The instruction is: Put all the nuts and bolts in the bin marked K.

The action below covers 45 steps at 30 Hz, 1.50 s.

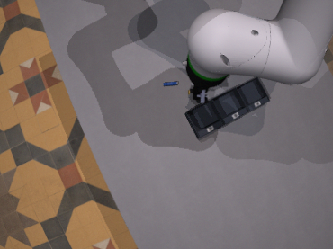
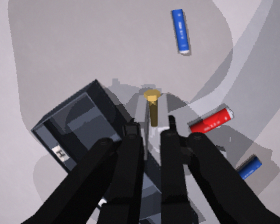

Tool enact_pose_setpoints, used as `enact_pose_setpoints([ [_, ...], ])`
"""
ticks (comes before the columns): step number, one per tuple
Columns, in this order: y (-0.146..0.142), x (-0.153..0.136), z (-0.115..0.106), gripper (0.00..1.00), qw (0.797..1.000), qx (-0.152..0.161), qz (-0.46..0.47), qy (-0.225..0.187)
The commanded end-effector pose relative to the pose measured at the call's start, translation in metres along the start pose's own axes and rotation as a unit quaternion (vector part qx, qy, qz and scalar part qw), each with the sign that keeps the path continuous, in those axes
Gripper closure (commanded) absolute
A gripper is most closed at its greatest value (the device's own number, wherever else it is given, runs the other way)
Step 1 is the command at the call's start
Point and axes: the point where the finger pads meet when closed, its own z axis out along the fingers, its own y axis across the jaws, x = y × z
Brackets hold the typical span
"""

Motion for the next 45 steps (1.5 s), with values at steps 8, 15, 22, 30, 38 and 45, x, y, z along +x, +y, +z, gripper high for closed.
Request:
enact_pose_setpoints([
  [8, 0.000, 0.000, -0.027, 0.94, 1.000, 0.000, 0.000, 0.000],
  [15, 0.000, 0.000, -0.033, 0.94, 1.000, 0.000, 0.000, 0.000],
  [22, 0.000, 0.000, -0.033, 0.94, 1.000, 0.000, 0.000, 0.000],
  [30, 0.000, -0.012, -0.043, 0.94, 1.000, 0.000, 0.000, 0.000],
  [38, 0.002, -0.048, -0.043, 0.94, 1.000, 0.000, 0.000, 0.000],
  [45, 0.003, -0.090, -0.043, 0.94, 1.000, 0.000, 0.000, 0.000],
])
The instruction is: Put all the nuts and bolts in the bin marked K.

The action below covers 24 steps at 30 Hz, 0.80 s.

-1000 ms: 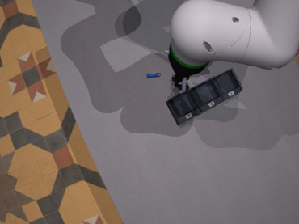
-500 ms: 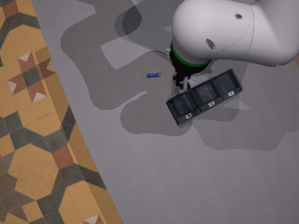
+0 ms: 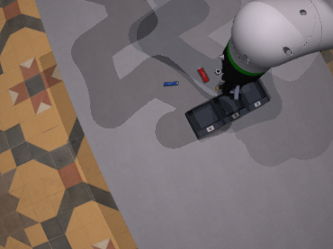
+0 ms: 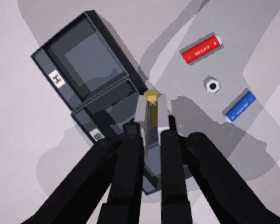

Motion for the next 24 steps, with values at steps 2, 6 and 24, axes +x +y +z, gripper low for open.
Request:
enact_pose_setpoints([
  [2, 0.001, -0.024, 0.001, 0.94, 1.000, 0.004, 0.002, 0.011],
  [6, 0.002, -0.048, 0.001, 0.94, 0.996, 0.002, -0.092, 0.010],
  [24, 0.004, -0.107, 0.003, 0.94, 0.972, 0.001, -0.234, 0.011],
])
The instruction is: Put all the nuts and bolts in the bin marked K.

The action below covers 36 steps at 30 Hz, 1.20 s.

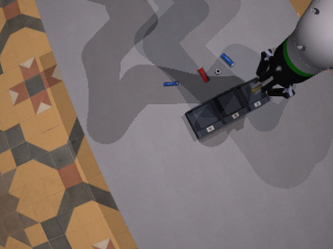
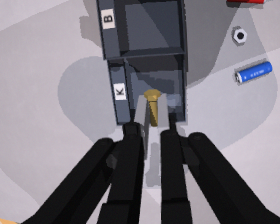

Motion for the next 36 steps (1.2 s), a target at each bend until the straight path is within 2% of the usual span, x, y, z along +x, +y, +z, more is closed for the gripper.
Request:
enact_pose_setpoints([
  [1, 0.001, 0.000, 0.000, 0.94, 1.000, 0.001, 0.001, 0.004],
  [11, 0.001, 0.002, 0.000, 0.94, 1.000, 0.001, 0.001, 0.004],
  [36, 0.001, 0.002, 0.042, 0.94, 1.000, 0.001, 0.001, 0.004],
])
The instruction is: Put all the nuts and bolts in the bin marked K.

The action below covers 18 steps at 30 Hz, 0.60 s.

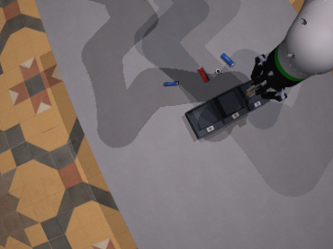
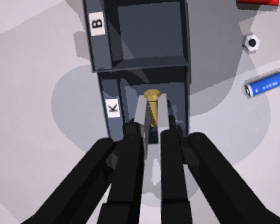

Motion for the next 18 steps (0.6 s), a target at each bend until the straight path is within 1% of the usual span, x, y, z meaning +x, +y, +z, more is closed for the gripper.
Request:
enact_pose_setpoints([
  [1, -0.0002, 0.0000, 0.0038, 0.94, 1.000, 0.000, 0.000, 0.000],
  [5, -0.0001, 0.0001, 0.0112, 0.94, 1.000, 0.000, 0.000, 0.000],
  [17, 0.0001, 0.0007, 0.0112, 0.94, 1.000, 0.000, 0.000, 0.000],
  [18, 0.0001, 0.0007, 0.0112, 0.82, 1.000, 0.000, 0.000, 0.000],
])
